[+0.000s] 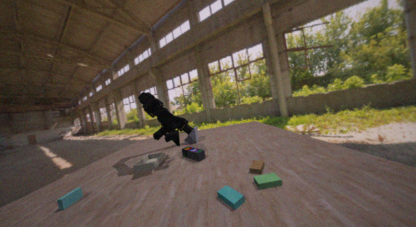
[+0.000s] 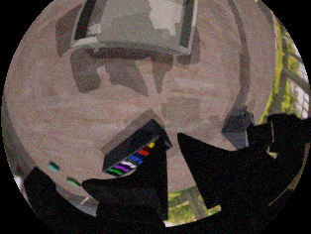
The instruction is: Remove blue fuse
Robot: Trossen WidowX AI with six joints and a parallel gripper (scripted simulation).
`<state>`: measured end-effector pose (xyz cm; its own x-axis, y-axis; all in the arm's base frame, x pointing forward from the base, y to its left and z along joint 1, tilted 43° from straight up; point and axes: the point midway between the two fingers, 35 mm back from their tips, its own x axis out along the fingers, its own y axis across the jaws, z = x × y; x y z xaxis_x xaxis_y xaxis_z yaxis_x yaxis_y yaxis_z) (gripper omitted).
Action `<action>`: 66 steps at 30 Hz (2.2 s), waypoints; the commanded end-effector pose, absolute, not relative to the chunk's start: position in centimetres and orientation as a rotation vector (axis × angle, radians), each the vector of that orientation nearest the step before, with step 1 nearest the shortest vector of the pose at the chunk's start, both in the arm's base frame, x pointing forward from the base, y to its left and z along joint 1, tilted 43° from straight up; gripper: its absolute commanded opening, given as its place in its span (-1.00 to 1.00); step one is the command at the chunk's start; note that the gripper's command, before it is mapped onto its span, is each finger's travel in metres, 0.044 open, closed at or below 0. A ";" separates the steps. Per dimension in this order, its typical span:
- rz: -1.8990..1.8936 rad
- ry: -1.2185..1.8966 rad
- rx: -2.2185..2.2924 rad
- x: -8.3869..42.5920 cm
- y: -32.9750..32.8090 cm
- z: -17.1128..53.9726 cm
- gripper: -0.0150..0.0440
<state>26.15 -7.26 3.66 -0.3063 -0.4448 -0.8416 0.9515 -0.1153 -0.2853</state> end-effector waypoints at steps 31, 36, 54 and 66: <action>-1.289 1.144 0.164 30.1 -2.6 -1.8 -0.24; -1.289 1.144 0.164 30.0 -2.9 -2.2 -0.24; -1.289 1.143 0.164 29.8 -3.5 -2.9 -0.24; -1.290 1.143 0.163 29.7 -4.0 -3.4 -0.24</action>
<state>29.80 -3.91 -3.35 -0.1476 -0.6606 -0.7361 0.8104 0.3459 -0.4729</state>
